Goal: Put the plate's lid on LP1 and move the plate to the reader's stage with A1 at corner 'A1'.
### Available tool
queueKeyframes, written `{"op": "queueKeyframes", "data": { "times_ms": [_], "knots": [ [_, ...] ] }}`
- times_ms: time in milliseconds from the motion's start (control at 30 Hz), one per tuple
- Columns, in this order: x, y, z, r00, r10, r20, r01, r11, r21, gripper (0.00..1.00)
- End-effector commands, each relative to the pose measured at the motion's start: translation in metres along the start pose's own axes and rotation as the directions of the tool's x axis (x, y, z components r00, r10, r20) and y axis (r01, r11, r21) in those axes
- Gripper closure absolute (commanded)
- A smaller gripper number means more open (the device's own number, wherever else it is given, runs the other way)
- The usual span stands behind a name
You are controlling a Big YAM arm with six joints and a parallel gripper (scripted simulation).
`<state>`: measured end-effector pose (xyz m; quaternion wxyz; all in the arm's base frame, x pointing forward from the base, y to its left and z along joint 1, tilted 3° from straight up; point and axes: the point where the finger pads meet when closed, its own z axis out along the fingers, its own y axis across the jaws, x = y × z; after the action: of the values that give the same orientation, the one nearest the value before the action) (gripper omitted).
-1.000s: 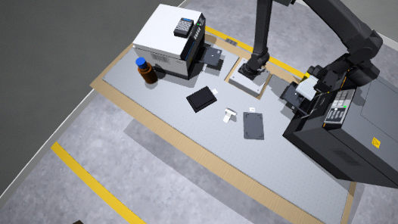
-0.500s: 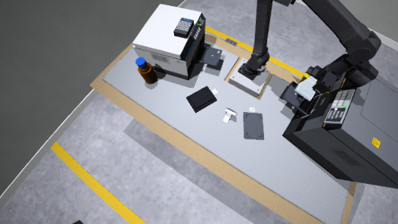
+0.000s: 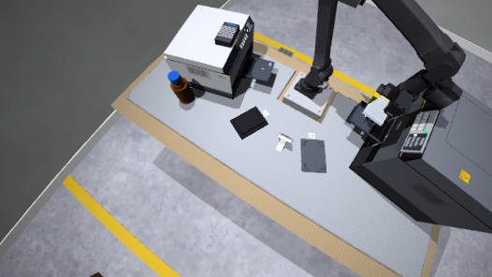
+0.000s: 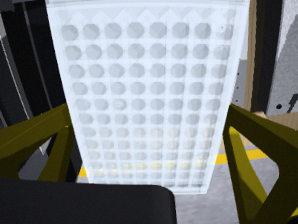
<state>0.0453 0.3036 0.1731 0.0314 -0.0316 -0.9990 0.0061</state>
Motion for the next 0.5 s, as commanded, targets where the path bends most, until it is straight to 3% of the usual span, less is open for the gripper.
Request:
{"op": "queueKeyframes", "data": {
  "times_ms": [0,133,300,467],
  "knots": [
    [-0.003,0.0,0.006,1.0,0.029,-0.003,-0.029,1.0,-0.001,0.14],
    [-0.004,0.005,0.006,1.0,0.03,-0.001,-0.03,0.999,-0.015,0.14],
    [0.0,0.001,0.016,1.0,0.022,-0.003,-0.022,1.0,0.007,0.14],
    [0.004,0.006,0.015,1.0,0.008,-0.002,-0.008,1.0,-0.002,0.14]
  ]
}}
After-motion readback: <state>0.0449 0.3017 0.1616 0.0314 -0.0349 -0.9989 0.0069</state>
